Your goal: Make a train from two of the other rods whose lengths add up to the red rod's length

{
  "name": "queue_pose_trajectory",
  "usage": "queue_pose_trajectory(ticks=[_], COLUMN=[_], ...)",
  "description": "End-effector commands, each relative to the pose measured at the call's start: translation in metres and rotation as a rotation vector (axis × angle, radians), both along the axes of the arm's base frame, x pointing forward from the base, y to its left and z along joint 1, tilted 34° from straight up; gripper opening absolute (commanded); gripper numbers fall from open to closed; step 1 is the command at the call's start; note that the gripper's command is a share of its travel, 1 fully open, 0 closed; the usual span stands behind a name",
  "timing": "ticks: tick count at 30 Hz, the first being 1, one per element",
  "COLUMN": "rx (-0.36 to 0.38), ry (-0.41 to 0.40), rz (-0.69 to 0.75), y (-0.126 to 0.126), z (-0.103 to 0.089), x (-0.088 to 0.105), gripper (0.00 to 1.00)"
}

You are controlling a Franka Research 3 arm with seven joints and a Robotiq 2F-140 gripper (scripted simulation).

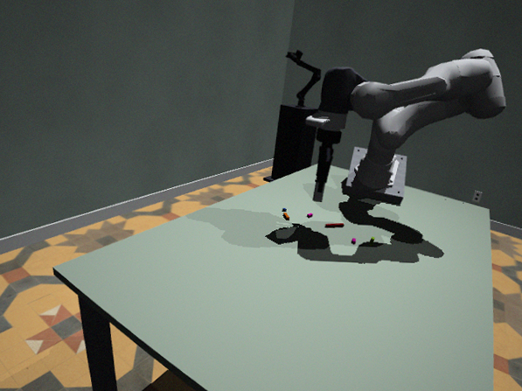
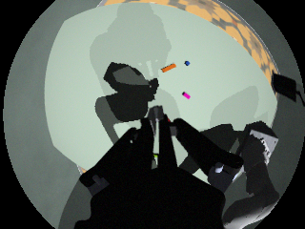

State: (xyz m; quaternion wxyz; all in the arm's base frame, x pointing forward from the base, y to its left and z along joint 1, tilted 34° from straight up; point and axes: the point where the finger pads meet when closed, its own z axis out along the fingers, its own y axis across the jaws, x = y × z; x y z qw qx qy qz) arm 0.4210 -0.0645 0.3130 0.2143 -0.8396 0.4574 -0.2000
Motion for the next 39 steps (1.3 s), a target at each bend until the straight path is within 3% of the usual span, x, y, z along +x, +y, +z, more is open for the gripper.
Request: queue_pose_trajectory(ticks=[1, 23, 39], rx=[-0.008, -0.008, -0.008], ry=[-0.006, -0.006, -0.006], rz=[0.004, 0.004, 0.004], y=[-0.001, 0.012, 0.013], z=[-0.003, -0.064, -0.070], x=[0.004, 0.044, 0.048], gripper=[0.03, 0.03, 0.03])
